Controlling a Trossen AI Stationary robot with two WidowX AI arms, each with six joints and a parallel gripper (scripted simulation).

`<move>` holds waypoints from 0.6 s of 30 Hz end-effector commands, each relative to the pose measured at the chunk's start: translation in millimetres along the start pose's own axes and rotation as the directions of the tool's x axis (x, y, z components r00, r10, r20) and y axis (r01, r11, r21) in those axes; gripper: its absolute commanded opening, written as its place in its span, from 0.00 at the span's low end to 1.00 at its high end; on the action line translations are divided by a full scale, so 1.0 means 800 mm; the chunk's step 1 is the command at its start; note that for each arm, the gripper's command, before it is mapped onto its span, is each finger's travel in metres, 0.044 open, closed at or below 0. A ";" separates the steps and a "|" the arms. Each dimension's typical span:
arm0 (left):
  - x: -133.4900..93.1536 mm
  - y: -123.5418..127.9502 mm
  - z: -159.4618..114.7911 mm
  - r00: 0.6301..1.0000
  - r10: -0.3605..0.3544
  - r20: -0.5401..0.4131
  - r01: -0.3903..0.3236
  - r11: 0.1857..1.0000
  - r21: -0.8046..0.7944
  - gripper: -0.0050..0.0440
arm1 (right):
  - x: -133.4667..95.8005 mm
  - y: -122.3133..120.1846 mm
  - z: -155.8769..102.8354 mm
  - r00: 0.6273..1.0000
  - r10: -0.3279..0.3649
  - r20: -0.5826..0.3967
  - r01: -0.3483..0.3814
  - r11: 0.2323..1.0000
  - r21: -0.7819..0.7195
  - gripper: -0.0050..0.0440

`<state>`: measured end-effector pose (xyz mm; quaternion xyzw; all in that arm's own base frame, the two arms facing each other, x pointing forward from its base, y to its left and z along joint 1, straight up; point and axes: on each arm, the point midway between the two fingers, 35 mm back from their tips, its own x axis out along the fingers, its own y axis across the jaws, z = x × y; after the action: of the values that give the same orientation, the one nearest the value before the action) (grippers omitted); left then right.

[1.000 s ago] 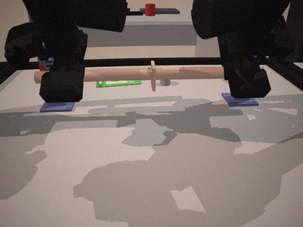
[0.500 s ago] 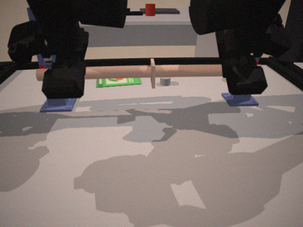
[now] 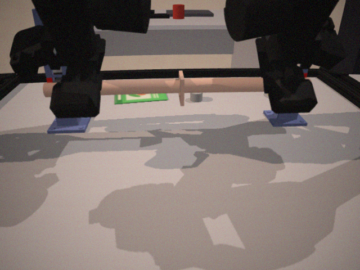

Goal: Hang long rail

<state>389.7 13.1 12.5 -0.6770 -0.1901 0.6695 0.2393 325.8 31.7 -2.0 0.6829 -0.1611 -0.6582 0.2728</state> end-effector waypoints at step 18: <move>0.004 0.003 0.000 1.000 0.000 0.000 0.000 1.000 0.000 0.54 | 0.004 -0.003 0.000 1.000 0.000 -0.001 0.000 1.000 0.000 0.54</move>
<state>389.6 13.0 7.8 -0.6773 -0.1898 0.6694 0.2391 325.7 31.9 -6.7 0.6830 -0.1604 -0.6585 0.2723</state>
